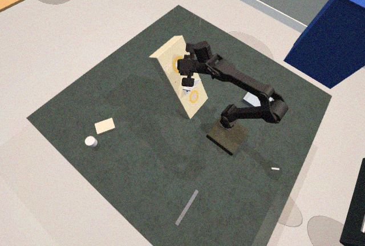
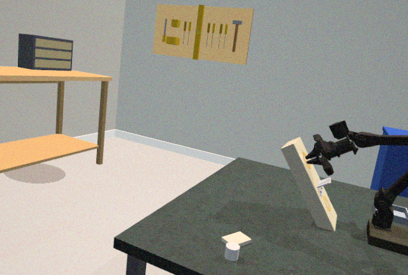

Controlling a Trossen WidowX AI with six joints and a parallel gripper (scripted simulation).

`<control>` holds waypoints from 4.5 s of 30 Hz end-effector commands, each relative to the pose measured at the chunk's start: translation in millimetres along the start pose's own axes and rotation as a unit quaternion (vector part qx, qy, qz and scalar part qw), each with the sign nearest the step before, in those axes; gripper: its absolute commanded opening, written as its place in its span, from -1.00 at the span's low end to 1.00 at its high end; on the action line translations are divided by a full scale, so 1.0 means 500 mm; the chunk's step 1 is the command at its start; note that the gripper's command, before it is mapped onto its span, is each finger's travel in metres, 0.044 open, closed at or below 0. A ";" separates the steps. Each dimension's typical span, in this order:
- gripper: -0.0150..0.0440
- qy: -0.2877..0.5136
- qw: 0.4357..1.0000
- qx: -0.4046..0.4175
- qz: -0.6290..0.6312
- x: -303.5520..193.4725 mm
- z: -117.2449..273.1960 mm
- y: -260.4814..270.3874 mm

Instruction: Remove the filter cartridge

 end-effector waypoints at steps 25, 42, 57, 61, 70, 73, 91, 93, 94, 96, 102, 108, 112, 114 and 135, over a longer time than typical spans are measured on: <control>-0.40 0.000 1.000 0.000 0.000 0.000 -0.002 0.001; -0.49 0.001 0.979 -0.001 -0.202 -0.001 -0.017 -0.001; -0.49 0.001 0.894 -0.002 -0.448 -0.001 -0.017 -0.001; -0.49 0.001 0.861 -0.002 -0.509 -0.001 -0.017 -0.001; -0.49 0.001 0.770 -0.002 -0.638 -0.001 -0.016 -0.001; -0.49 0.001 0.736 -0.002 -0.677 -0.001 -0.016 -0.001; -0.49 0.001 0.667 -0.002 -0.745 0.003 0.045 -0.005; -0.49 0.002 0.671 -0.002 -0.741 0.003 0.068 -0.006; -0.49 0.002 0.673 -0.002 -0.740 0.003 0.080 -0.005; -0.49 0.002 0.677 -0.002 -0.736 0.002 0.103 -0.004; -0.49 0.003 0.683 -0.002 -0.730 0.000 0.144 0.000; -0.49 0.003 0.683 -0.002 -0.730 -0.022 0.142 0.019; -0.49 0.004 0.683 -0.002 -0.730 -0.043 0.140 0.036; -0.49 0.004 0.683 -0.002 -0.730 -0.053 0.139 0.045; -0.19 0.008 0.681 -0.005 -0.732 -0.110 0.127 0.093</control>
Point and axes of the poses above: the point midway between the two fingers, 35 mm back from their tips, its own z axis back along the fingers, its own y axis across the jaws, x = y × z, the point moved 9 cm from there along z, back along the fingers, and after that the axes turned 8 degrees about -z, right-handed, at the moved point
